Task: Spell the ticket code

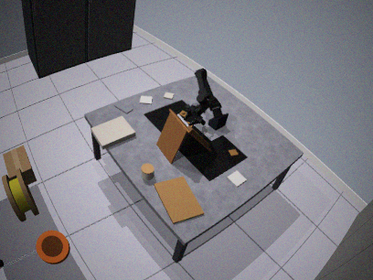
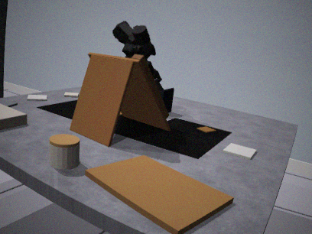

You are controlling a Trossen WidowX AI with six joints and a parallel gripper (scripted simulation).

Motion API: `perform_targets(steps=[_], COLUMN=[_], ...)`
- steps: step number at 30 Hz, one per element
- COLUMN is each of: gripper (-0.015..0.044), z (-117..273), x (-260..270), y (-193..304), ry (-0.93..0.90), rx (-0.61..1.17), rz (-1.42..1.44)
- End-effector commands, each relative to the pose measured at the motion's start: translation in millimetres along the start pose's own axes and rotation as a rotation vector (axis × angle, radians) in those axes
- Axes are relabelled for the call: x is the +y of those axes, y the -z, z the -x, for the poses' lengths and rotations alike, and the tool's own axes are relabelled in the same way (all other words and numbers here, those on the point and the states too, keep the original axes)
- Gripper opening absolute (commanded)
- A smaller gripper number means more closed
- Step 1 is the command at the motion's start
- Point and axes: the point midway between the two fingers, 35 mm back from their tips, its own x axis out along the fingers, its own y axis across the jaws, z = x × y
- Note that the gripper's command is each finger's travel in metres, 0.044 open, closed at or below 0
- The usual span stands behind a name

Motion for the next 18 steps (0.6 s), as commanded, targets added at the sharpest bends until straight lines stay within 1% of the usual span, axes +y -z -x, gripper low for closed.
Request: perform_targets(steps=[1, 18], gripper=[0.0, 0.0], z=[0.6, 0.7], x=[2.1, 11.5], y=[-2.5, -2.8], ry=[0.002, 0.002], rx=[-0.004, -0.005], rz=[-0.008, -0.008])
